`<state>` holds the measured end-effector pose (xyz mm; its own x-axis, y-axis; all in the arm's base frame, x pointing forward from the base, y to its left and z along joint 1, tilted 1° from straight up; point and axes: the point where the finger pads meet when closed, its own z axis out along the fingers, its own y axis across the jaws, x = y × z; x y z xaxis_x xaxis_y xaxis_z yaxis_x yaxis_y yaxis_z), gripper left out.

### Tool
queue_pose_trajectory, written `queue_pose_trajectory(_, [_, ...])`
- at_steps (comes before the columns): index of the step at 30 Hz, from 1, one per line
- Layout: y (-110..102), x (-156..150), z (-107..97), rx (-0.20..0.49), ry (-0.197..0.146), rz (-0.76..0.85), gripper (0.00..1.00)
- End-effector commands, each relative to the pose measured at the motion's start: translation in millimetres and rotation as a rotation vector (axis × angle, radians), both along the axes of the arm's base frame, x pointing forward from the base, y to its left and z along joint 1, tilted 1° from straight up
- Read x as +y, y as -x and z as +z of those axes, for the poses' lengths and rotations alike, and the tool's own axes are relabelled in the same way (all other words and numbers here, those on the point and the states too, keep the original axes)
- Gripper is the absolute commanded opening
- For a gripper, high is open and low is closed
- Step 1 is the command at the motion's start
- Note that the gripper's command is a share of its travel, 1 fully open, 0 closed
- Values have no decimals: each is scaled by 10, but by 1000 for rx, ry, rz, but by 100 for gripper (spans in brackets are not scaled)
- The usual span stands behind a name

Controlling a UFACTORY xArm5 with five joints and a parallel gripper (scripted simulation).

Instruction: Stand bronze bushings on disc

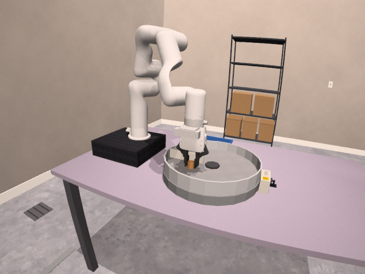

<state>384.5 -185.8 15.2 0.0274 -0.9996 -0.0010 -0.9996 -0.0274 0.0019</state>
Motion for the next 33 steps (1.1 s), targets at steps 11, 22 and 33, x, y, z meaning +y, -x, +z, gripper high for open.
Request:
queue_pose_trajectory(11, [-15,-6,-93,-4,2,0,0])
queue_pose_trajectory(22, [-15,-6,-93,-4,2,0,0])
queue_pose_trajectory(33, [-16,-6,-103,-4,2,0,0])
